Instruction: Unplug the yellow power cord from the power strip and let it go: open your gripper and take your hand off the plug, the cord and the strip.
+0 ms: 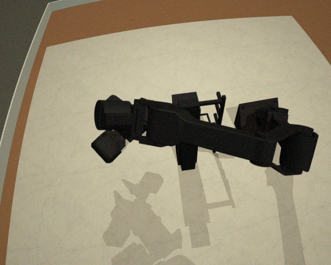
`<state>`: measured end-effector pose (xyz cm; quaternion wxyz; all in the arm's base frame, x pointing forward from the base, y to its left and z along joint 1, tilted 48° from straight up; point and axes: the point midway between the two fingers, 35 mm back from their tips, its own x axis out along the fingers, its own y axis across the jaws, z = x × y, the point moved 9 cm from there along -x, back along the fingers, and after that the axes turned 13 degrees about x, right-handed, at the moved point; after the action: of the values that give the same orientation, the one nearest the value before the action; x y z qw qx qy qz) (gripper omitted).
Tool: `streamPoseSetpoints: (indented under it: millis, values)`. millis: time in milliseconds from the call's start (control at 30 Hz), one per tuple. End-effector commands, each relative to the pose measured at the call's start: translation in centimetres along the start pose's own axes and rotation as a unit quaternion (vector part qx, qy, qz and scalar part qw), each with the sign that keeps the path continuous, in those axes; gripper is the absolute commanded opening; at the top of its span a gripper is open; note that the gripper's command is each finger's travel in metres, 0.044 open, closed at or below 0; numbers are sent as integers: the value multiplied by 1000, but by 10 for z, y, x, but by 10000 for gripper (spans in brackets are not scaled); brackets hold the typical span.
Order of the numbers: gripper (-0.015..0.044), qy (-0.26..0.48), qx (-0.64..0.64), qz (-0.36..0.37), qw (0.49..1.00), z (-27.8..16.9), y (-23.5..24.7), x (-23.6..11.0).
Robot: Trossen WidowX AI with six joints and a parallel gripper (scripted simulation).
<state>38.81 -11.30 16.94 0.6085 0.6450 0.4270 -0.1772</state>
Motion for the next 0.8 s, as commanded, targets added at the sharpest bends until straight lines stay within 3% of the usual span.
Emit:
streamPoseSetpoints:
  millis: [0, 133, 333, 567, 767]
  values:
    - [160, 6, -13, -33, 999, 15, -12, -1]
    - [160, 8, 8, -63, 998, 34, -31, -3]
    - [160, 57, 158, -157, 973, 63, -95, -10]
    - [160, 182, 353, -254, 882, 69, -172, -28]
    - [160, 197, 375, -261, 867, 68, -179, -31]
